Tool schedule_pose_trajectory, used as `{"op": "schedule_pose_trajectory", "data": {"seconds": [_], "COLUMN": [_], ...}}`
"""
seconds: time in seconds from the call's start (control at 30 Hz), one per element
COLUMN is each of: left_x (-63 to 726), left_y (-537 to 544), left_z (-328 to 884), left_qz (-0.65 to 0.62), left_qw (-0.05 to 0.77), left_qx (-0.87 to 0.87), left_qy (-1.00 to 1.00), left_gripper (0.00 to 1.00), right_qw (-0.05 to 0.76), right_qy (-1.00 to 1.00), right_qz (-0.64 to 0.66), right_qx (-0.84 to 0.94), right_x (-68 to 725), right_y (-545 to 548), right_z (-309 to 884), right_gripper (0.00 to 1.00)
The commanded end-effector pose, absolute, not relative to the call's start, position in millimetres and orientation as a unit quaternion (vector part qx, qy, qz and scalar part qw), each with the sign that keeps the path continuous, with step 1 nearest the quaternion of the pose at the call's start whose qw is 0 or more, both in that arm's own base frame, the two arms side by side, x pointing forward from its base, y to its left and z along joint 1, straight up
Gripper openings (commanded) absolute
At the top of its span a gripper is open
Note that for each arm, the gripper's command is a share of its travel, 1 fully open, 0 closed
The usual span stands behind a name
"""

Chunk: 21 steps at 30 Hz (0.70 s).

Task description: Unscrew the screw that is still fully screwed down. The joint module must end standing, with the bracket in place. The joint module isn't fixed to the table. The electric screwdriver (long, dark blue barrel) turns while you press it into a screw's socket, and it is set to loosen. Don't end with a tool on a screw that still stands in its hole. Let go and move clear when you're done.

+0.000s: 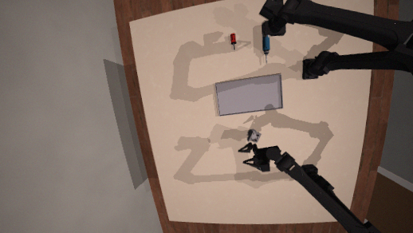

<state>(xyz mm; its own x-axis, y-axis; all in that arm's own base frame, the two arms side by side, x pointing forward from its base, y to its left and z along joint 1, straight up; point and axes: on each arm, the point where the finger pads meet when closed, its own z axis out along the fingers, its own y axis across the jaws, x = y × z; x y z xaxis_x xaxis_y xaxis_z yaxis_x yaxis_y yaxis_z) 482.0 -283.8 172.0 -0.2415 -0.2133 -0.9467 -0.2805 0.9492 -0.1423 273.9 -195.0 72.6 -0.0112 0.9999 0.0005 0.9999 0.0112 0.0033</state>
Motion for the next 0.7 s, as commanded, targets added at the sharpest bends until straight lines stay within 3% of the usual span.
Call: {"op": "schedule_pose_trajectory", "data": {"seconds": [0.0,0.2,0.57,0.67], "left_x": [441,438,320,320], "left_y": [-317,-309,-340,-339], "left_z": [186,185,172,171], "left_qz": [0.006,0.011,-0.020,-0.016], "left_qw": [0.608,0.609,0.619,0.617], "left_qx": [-0.113,-0.112,0.007,0.010], "left_qy": [0.786,0.785,0.785,0.787], "left_gripper": [0.86,0.86,0.86,0.86], "right_qw": [0.019,0.019,0.019,0.019], "right_qy": [0.711,0.711,0.711,0.711], "right_qz": [0.004,0.004,0.004,0.004], "right_qx": [0.703,0.703,0.703,0.703], "right_x": [286,286,286,286], "right_y": [-203,-203,-203,-203], "right_z": [83,83,83,83], "right_gripper": [0.65,0.65,0.65,0.65]}}
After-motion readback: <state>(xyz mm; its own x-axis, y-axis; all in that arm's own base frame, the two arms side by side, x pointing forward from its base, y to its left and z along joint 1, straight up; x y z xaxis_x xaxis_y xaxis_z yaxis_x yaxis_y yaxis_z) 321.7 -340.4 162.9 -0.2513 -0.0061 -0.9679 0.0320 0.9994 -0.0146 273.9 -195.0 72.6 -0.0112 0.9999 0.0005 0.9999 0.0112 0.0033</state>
